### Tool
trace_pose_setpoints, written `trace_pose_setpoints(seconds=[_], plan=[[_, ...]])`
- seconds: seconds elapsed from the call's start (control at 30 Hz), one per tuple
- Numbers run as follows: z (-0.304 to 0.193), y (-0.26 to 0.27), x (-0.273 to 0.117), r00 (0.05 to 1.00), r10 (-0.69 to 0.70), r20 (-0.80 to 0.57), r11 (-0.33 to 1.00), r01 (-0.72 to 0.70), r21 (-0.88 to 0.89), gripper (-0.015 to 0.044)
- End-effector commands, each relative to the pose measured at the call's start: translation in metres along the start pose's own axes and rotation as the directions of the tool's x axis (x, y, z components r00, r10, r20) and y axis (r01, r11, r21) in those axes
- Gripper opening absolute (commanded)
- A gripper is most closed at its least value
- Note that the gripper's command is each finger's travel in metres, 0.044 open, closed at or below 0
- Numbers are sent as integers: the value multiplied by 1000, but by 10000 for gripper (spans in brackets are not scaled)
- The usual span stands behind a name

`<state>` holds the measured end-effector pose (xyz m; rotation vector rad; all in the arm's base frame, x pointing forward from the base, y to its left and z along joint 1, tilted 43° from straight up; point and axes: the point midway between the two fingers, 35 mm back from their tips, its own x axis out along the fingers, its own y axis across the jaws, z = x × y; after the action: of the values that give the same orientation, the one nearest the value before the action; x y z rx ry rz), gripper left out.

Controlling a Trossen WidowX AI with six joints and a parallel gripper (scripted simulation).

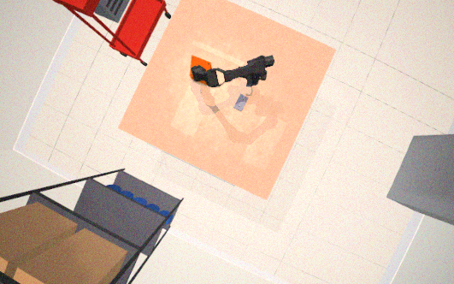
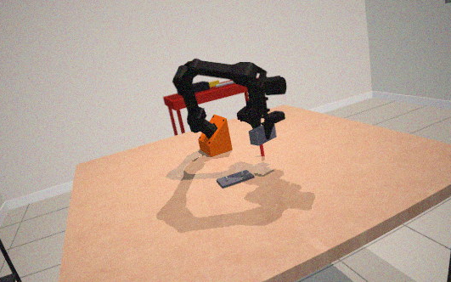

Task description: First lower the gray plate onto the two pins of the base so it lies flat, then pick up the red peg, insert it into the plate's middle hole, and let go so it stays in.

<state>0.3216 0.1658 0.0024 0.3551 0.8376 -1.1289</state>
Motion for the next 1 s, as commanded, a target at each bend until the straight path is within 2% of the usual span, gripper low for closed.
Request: trace_pose_setpoints(seconds=[0.0,0.23,0.97], plan=[[1,-1,-15,1000,3,-6,1000,-3,7,0],[2,-5,-29,1000,2,-5,1000,-2,9,0],[61,-8,7,1000,7,-16,988,-5,152,0]])
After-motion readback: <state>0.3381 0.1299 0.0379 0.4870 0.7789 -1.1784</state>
